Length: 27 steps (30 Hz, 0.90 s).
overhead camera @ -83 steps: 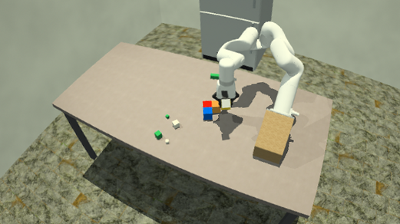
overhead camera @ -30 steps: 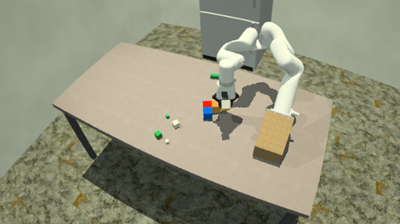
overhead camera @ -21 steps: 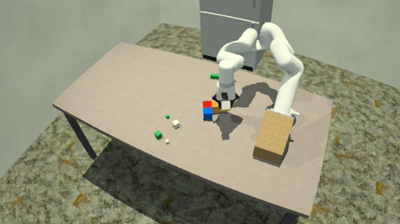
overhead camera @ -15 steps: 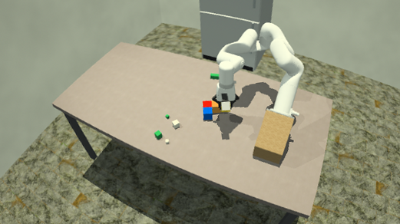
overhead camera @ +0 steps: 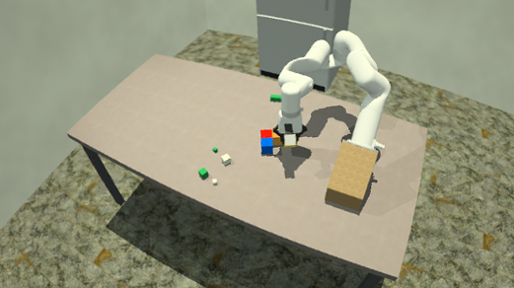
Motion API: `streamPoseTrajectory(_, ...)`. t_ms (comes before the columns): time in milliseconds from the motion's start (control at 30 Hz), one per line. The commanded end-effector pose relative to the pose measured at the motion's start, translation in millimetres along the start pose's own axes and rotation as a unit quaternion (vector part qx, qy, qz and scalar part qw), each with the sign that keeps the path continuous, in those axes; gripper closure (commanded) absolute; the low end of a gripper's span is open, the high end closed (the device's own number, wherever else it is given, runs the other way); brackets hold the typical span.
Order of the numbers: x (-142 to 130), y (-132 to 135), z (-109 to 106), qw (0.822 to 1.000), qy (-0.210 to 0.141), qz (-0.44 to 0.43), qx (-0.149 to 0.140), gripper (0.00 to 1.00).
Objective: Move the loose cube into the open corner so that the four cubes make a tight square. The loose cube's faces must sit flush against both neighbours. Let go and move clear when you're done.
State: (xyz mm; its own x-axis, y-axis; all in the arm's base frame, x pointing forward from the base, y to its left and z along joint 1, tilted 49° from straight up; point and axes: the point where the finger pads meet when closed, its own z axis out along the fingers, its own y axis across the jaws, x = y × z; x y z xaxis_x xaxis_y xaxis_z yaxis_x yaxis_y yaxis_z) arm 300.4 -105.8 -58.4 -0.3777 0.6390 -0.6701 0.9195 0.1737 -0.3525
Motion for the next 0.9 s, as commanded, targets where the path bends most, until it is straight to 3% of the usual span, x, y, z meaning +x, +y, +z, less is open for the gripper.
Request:
streamPoseTrajectory(0, 0, 1, 7, 1.0, 0.0, 0.0, -0.002, 1.0)
streamPoseTrajectory(867, 0, 1, 35, 1.0, 0.0, 0.0, -0.002, 1.0)
